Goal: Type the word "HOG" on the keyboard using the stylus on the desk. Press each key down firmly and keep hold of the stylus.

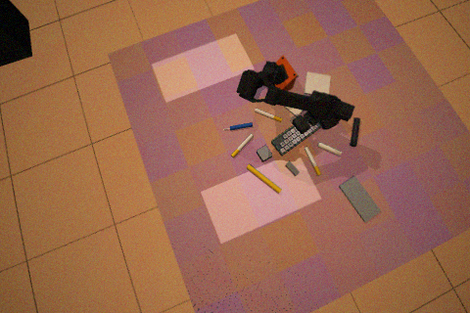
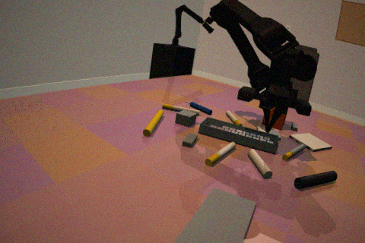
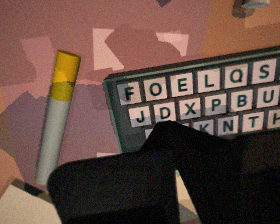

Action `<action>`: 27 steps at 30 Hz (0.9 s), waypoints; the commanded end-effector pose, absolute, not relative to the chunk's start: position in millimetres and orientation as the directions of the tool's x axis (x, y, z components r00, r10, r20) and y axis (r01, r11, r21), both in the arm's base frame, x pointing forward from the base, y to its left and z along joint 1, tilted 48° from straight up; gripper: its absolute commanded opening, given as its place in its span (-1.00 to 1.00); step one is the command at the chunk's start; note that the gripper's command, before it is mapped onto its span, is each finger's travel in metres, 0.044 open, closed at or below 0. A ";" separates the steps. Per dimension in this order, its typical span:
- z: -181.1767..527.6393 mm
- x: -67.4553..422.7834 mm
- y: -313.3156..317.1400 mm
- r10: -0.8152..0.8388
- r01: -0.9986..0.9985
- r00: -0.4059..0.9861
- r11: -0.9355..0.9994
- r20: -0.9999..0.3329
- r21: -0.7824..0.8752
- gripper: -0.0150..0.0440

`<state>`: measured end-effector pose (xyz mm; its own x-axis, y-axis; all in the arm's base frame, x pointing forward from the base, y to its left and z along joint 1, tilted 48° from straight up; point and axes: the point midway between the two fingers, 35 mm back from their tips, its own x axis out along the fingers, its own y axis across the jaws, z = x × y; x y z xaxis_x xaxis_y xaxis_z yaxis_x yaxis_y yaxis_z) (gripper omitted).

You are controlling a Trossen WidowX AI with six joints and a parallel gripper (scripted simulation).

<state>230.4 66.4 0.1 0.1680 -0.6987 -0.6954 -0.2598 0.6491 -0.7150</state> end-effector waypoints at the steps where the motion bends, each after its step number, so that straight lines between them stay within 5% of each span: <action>1: 1.0 230.9 66.7 -0.713 -0.265 0.172 0.631 -0.679 -0.729 -0.49; 27: 52.9 250.2 22.0 -0.716 -0.264 0.172 0.628 -0.677 -0.732 -0.49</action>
<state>249.2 24.5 50.2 0.1714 -0.7126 -0.6803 -0.2617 0.6328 -0.7288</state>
